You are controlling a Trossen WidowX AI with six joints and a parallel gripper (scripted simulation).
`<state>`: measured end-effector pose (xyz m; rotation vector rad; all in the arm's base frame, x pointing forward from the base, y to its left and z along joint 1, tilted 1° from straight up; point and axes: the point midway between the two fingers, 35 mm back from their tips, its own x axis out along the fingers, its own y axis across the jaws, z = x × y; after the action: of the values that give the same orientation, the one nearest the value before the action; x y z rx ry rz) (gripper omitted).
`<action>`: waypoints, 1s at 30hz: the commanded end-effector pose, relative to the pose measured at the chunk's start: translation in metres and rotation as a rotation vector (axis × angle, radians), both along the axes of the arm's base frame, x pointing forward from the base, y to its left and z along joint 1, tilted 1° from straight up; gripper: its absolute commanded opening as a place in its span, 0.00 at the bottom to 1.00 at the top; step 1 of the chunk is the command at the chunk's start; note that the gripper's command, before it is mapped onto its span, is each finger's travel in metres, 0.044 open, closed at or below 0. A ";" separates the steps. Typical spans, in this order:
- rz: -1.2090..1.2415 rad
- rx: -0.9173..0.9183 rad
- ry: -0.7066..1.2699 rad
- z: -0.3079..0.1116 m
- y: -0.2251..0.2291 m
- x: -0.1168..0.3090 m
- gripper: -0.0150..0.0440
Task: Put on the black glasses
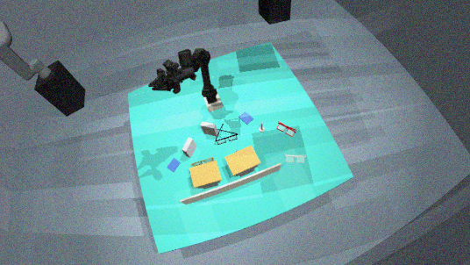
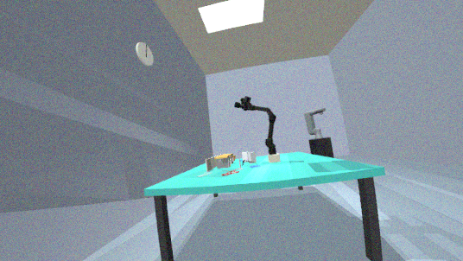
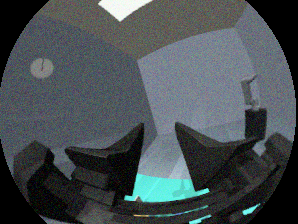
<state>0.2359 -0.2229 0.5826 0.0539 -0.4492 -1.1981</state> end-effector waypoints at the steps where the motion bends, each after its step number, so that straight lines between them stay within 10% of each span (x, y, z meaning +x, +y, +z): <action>1: 0.082 0.008 0.299 -0.050 0.001 0.056 0.59; 16: 0.546 -0.108 1.286 -0.257 0.070 0.171 0.59; 30: 1.254 -0.437 2.107 -0.459 0.184 0.134 0.59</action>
<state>0.3908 -0.0620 0.1657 -0.9918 1.0188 0.2556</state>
